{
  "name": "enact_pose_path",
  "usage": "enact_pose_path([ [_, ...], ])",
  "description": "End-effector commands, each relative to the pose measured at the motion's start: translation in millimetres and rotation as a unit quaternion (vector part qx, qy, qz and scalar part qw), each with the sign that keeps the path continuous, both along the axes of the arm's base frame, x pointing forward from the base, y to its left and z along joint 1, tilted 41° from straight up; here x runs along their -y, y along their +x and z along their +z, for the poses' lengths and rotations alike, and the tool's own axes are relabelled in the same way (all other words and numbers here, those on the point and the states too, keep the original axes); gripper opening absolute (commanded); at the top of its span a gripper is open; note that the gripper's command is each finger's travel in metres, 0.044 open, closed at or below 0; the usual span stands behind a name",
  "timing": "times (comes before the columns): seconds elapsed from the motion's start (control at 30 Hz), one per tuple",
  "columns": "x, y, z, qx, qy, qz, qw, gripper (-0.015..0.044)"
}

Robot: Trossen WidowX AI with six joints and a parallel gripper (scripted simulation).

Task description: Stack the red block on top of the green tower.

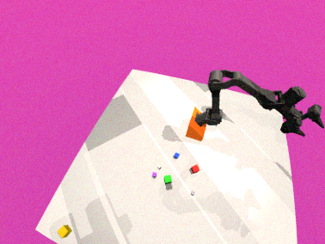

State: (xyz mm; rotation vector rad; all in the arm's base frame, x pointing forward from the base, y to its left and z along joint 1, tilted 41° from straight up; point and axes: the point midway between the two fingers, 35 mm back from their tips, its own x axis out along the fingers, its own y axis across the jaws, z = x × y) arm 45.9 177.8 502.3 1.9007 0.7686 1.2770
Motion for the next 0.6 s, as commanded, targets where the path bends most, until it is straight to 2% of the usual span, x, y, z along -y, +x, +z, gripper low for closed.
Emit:
enact_pose_path([
  [0.0,-29,10,-19,0.073,-0.086,-0.056,0.992,0.044],
  [0.23,-67,41,-59,0.182,-0.236,-0.134,0.945,0.044],
  [0.57,-93,103,-128,0.285,-0.437,-0.18,0.834,0.044],
])
